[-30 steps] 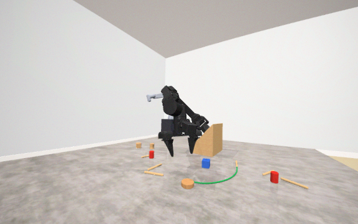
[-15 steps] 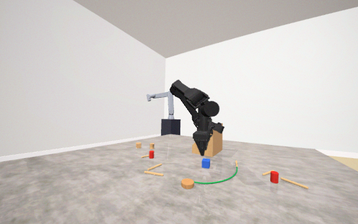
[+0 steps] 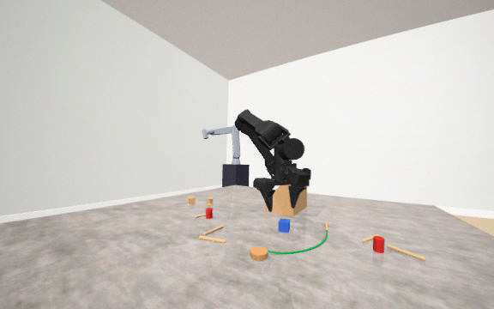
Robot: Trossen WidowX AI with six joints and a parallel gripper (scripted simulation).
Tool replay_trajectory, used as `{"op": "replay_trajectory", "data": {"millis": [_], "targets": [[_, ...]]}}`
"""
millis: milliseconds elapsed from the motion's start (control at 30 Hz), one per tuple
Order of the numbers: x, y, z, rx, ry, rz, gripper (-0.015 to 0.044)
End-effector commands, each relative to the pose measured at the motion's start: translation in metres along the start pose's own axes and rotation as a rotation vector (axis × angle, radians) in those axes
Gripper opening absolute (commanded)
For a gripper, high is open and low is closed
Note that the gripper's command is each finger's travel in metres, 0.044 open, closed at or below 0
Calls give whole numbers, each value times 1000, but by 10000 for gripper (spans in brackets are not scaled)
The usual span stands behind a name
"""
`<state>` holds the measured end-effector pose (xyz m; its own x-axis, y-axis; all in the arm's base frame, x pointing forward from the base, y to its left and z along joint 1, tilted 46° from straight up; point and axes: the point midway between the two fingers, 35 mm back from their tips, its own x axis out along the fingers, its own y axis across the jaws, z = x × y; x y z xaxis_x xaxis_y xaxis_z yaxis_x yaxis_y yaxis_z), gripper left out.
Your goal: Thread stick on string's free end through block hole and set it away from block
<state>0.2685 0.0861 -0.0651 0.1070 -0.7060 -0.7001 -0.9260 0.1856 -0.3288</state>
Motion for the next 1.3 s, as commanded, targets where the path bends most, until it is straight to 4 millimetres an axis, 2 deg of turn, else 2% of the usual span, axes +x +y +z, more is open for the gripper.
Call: {"op": "replay_trajectory", "data": {"millis": [0,300,800,900,1267], "targets": [[-3,1,1,555,1,1,440],[-8,3,2,1403,2,1,440],[-14,5,4,2363,3,0,440],[-14,5,4,2427,3,0,440],[-14,5,4,2427,3,0,440]]}}
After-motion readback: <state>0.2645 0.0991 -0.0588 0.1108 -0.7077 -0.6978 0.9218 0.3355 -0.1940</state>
